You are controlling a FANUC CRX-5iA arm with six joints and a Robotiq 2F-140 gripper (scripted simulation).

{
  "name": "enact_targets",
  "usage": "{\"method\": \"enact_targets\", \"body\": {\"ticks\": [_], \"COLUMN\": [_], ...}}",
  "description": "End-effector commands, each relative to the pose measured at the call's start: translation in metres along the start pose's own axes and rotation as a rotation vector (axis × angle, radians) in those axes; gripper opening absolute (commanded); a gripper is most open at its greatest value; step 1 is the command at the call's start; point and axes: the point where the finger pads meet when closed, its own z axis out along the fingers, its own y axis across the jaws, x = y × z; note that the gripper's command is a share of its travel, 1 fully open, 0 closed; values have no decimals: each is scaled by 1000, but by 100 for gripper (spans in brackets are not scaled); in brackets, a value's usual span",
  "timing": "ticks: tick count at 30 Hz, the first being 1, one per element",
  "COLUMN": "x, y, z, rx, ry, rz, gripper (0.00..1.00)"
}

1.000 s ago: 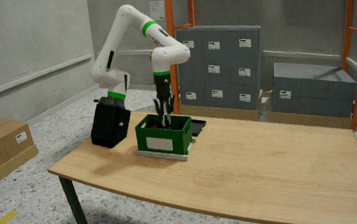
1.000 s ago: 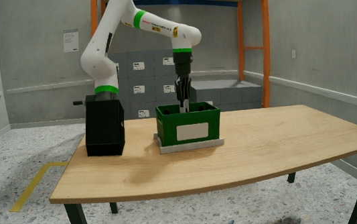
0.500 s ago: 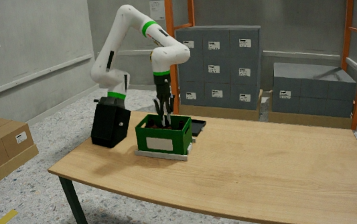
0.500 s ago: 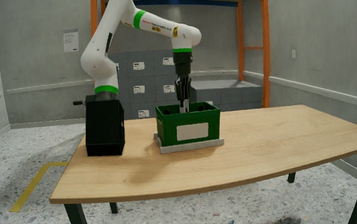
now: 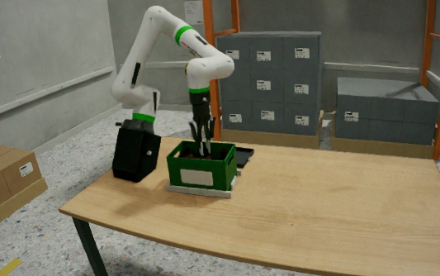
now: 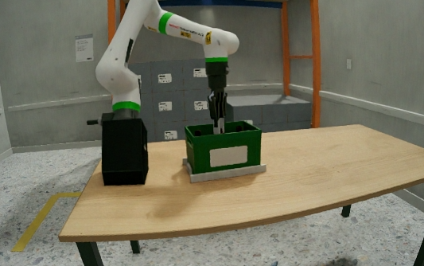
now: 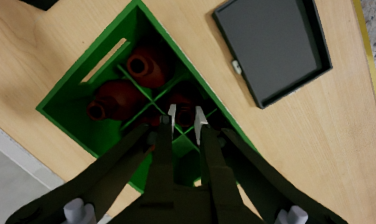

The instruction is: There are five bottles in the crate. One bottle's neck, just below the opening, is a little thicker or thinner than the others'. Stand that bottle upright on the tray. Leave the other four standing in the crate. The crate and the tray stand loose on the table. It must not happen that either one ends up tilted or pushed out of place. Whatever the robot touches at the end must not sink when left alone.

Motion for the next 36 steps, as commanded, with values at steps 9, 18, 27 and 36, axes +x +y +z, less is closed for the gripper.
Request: {"method": "enact_targets", "body": {"ticks": [9, 18, 27, 36], "x": [0, 0, 0, 0], "y": [0, 0, 0, 0], "z": [-1, -1, -1, -1], "rx": [0, 0, 0, 0], "ry": [-1, -1, -1, -1], "rz": [0, 0, 0, 0], "gripper": [10, 10, 44, 44]}}
